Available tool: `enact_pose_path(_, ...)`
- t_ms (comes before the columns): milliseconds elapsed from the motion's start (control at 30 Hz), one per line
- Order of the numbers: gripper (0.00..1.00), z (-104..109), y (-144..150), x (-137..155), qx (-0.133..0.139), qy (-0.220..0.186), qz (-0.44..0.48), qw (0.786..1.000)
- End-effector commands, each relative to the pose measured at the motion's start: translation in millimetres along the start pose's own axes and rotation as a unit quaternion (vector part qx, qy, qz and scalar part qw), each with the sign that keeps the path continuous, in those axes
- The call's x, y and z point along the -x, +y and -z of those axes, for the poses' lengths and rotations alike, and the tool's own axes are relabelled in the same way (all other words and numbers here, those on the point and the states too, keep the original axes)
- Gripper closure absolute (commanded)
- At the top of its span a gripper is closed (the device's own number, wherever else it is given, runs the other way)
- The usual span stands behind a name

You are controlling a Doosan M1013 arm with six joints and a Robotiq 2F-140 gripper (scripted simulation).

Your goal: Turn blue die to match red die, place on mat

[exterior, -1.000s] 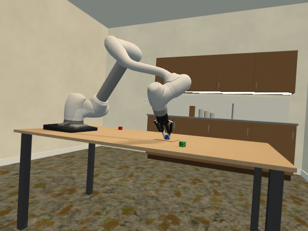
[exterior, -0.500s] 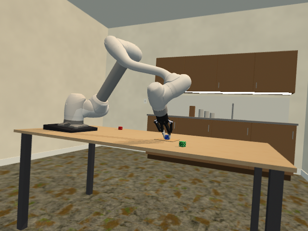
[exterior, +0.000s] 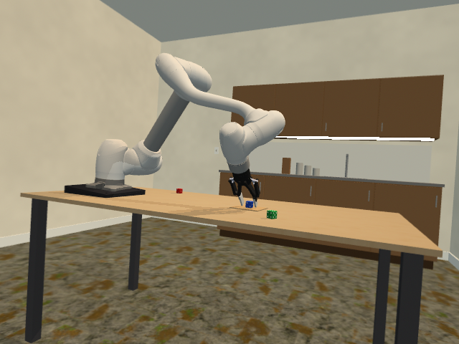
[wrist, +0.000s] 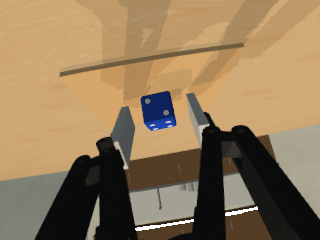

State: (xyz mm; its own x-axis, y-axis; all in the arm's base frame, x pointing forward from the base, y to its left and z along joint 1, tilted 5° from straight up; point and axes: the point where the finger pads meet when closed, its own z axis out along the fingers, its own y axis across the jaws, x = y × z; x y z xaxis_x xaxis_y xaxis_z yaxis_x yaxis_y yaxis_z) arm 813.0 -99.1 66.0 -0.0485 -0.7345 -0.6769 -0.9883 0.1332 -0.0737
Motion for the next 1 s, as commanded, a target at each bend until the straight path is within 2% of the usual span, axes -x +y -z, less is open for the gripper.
enact_pose_path(0,0.54,0.2,0.0,0.2,0.0,0.0,0.0,1.0)
enact_pose_path(667,0.54,1.8,0.0,1.8,0.0,0.0,0.0,1.0)
enact_pose_path(967,0.54,16.5,0.0,16.5,0.0,0.0,0.0,1.0)
